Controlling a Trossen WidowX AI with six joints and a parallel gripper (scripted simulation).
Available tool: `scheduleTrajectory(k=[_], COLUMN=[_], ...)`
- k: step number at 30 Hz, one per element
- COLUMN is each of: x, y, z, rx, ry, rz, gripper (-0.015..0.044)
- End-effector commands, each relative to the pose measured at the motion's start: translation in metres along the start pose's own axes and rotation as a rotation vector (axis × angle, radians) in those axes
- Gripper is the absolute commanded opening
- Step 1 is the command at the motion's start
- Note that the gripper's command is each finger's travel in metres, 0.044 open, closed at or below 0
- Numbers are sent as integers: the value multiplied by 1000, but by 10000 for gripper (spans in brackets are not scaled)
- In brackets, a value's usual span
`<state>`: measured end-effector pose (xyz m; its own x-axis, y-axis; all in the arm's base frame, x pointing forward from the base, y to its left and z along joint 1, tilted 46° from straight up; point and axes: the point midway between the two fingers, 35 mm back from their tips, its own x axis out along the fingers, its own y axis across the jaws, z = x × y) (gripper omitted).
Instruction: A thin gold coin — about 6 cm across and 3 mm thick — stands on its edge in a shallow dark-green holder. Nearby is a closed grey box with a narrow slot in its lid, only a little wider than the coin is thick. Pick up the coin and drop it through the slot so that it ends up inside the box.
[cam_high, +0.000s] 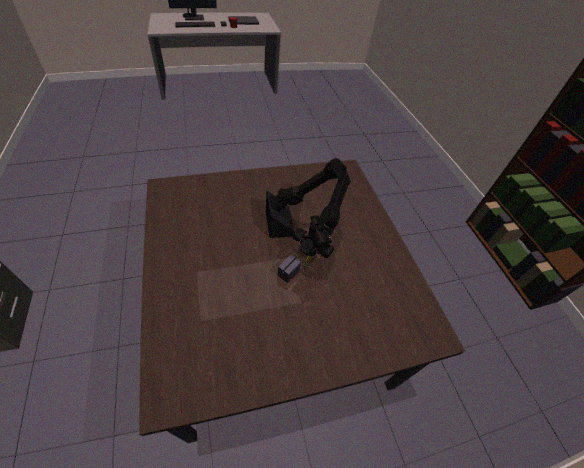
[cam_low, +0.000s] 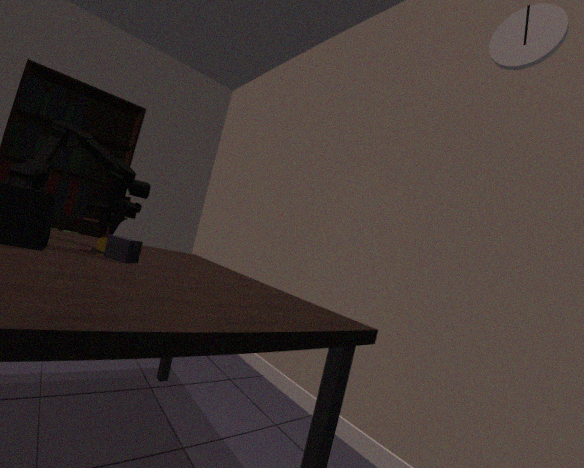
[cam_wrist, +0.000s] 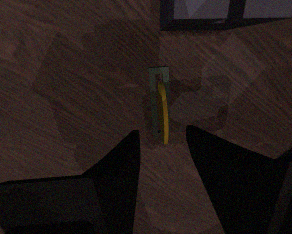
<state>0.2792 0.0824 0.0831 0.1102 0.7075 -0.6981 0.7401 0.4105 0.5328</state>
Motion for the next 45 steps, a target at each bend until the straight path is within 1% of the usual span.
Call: scheduleTrajectory(k=[1,30,37,42,45], x=[10,56,58,58,58], y=[-3,-4,-4,-4,-4], z=[0,-2,-2,-2,-2], rx=[12,12,12,12,12], ry=[11,14,15,15,15], rz=[-8,-5,-4,-4,-4], gripper=[161,161,161,29,9])
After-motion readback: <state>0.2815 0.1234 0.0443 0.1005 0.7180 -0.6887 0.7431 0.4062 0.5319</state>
